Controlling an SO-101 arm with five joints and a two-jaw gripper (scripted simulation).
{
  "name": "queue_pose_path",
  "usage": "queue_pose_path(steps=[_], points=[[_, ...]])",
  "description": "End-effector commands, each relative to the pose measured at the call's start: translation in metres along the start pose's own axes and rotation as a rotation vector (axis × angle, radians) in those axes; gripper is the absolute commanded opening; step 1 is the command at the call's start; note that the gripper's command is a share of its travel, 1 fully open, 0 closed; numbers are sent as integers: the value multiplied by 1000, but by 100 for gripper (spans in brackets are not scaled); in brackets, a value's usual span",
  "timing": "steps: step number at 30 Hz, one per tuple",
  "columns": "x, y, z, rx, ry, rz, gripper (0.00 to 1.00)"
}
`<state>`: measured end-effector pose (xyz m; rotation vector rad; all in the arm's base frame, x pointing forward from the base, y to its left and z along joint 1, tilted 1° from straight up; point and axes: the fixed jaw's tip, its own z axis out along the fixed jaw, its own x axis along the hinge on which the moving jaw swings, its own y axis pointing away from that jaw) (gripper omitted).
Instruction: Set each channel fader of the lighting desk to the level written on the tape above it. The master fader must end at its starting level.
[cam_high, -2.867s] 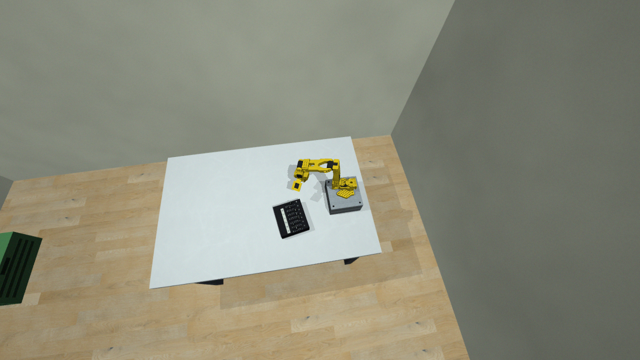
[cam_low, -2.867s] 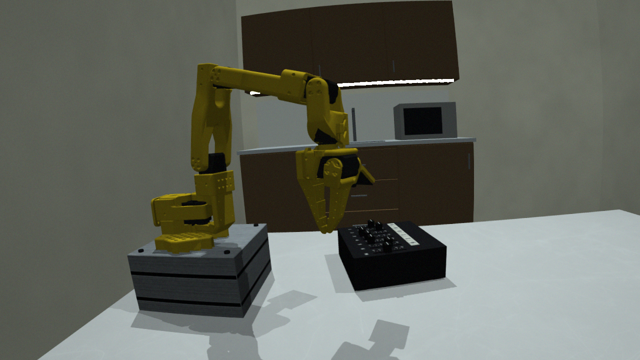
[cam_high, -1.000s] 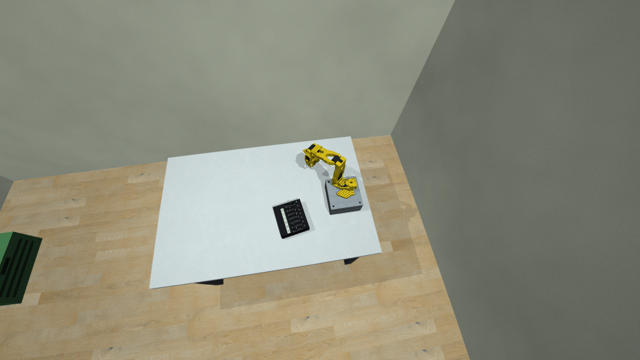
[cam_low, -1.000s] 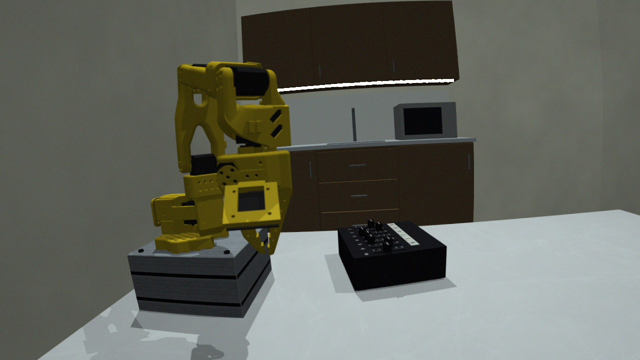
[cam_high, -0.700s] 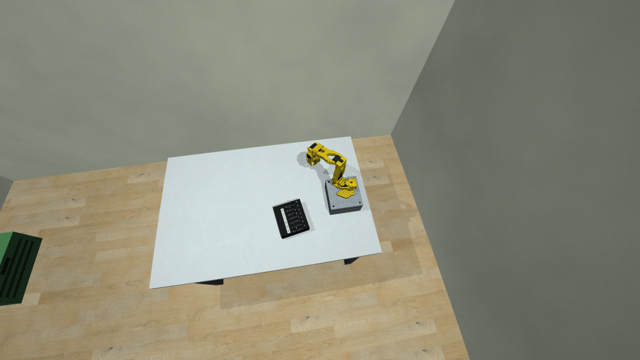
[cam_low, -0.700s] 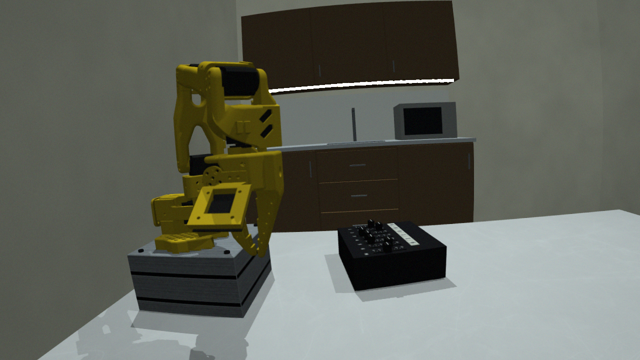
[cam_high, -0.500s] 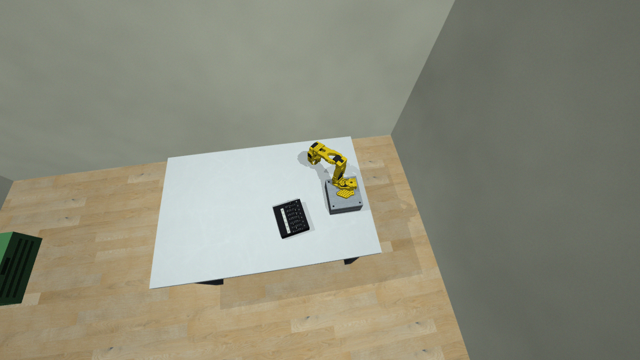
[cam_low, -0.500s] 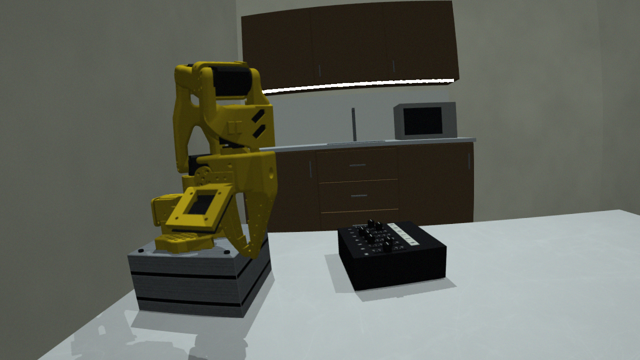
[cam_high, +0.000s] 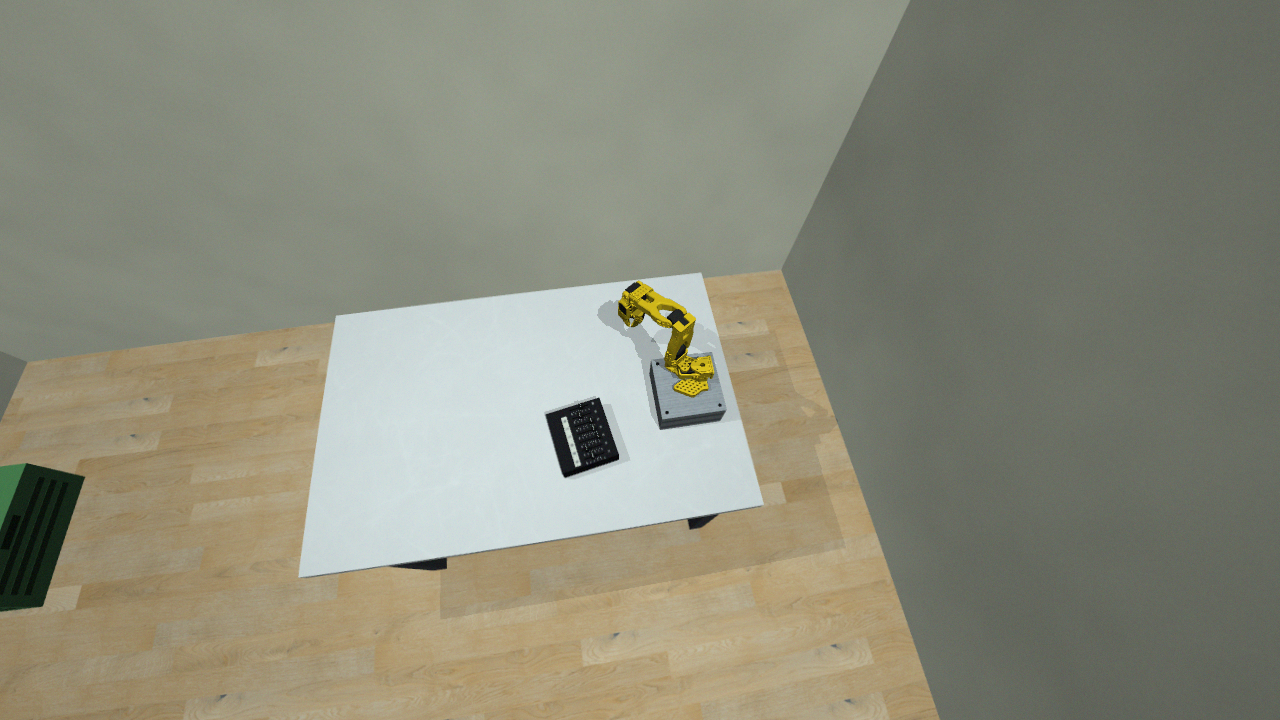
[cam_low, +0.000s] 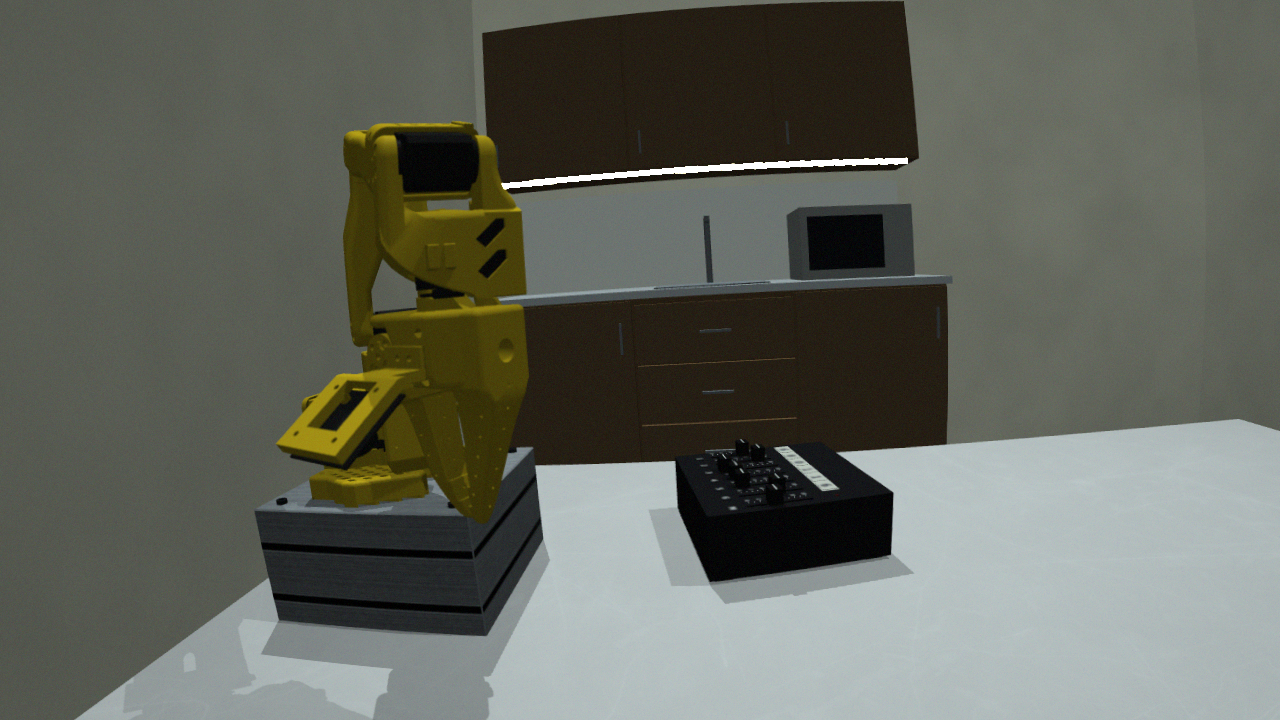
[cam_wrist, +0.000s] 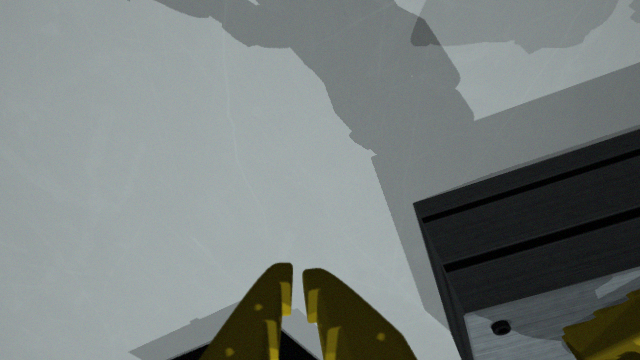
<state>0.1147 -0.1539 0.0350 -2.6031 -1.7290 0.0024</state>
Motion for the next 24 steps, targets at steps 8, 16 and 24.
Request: queue_pose_path(steps=[8,16,24], points=[[-5,-5,-1,-7,-2,128,0],[-8,-7,-1,-7,-2,195,0],[-9,-7,-1,-7,-2,226,0]])
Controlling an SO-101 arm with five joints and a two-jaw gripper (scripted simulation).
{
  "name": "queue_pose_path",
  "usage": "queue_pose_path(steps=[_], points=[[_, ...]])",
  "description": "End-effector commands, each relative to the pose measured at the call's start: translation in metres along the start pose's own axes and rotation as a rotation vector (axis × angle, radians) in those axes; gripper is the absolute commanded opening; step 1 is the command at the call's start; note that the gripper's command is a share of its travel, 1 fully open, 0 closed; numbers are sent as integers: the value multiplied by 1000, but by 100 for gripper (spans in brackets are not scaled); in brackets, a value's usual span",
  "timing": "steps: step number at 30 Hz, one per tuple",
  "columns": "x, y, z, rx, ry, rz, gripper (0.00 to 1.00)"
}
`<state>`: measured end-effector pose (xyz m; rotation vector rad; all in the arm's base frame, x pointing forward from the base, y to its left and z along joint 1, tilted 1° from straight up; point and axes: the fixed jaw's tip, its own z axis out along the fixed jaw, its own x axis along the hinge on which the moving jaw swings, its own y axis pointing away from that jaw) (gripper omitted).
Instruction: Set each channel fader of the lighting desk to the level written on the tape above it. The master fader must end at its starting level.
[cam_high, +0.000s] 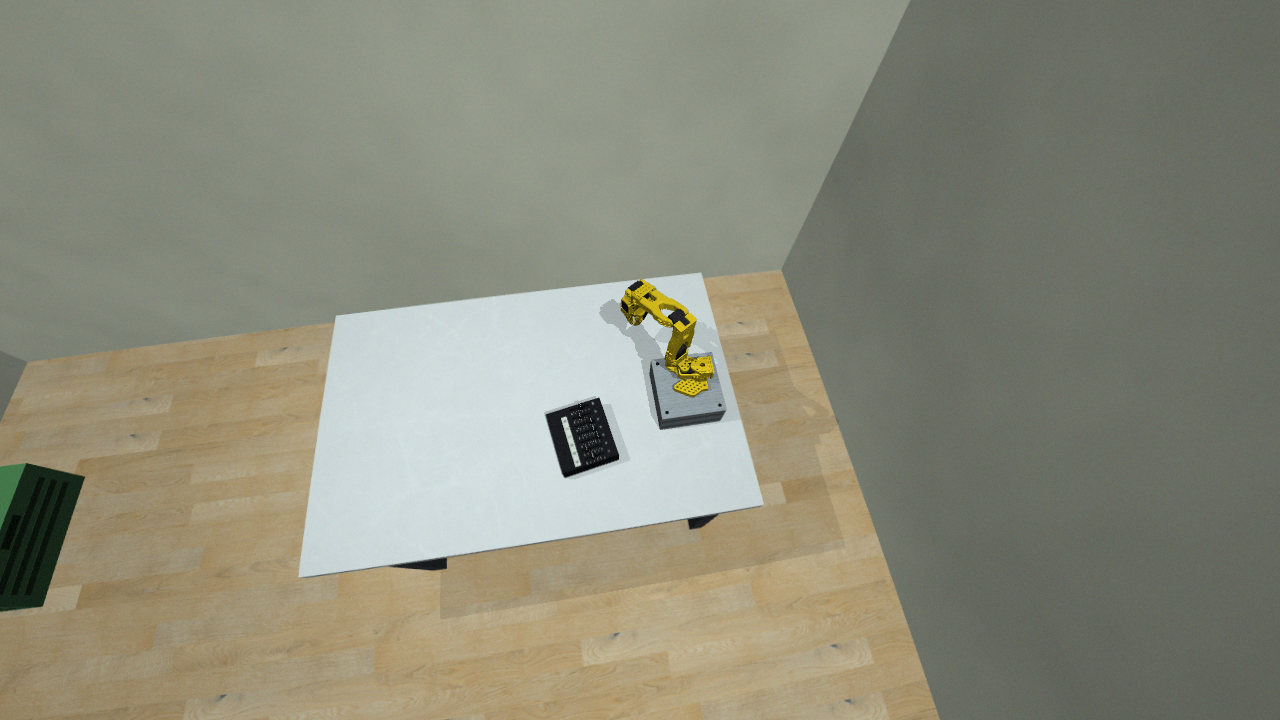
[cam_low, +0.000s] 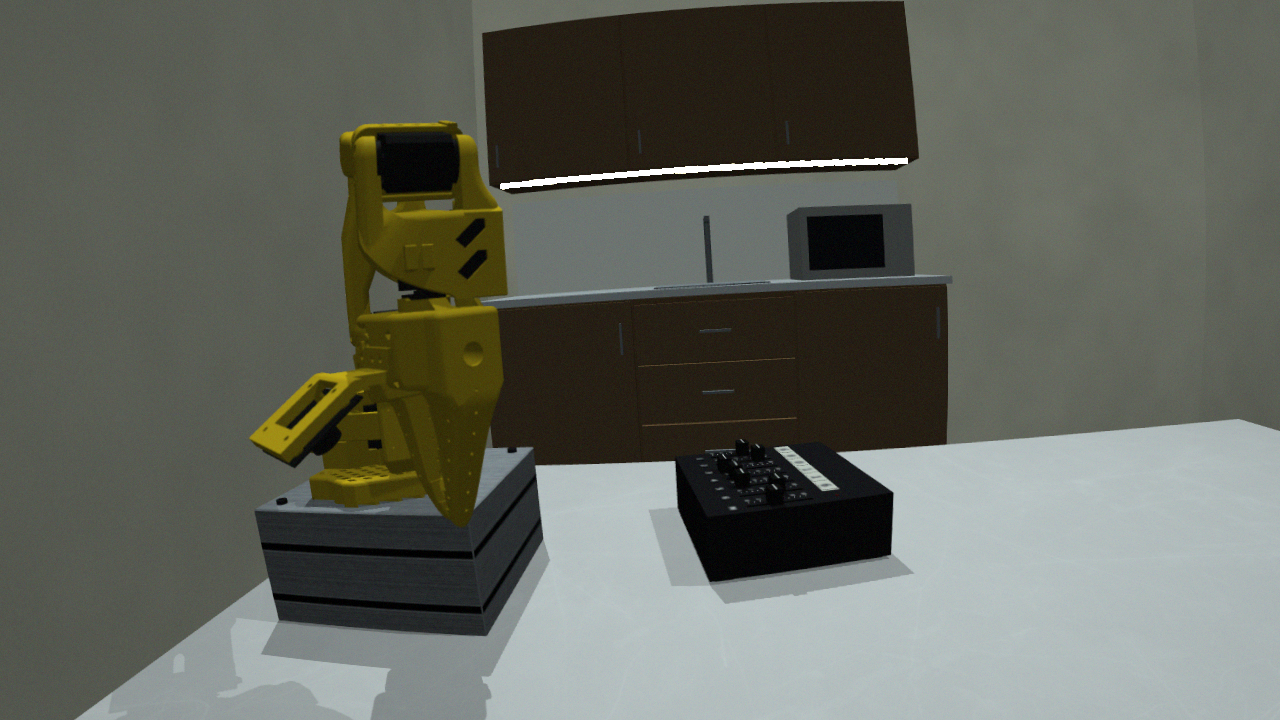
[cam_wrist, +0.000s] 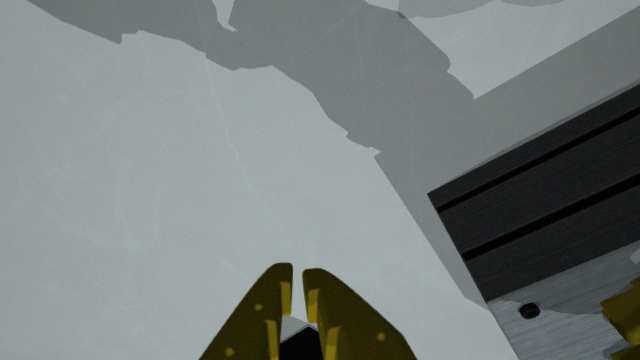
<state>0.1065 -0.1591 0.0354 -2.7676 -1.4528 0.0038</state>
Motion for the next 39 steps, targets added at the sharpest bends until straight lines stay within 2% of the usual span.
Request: queue_pose_path(steps=[1,39], points=[[-1,-2,-1,-7,-2,20,0],[-2,-2,-1,-7,-1,36,0]])
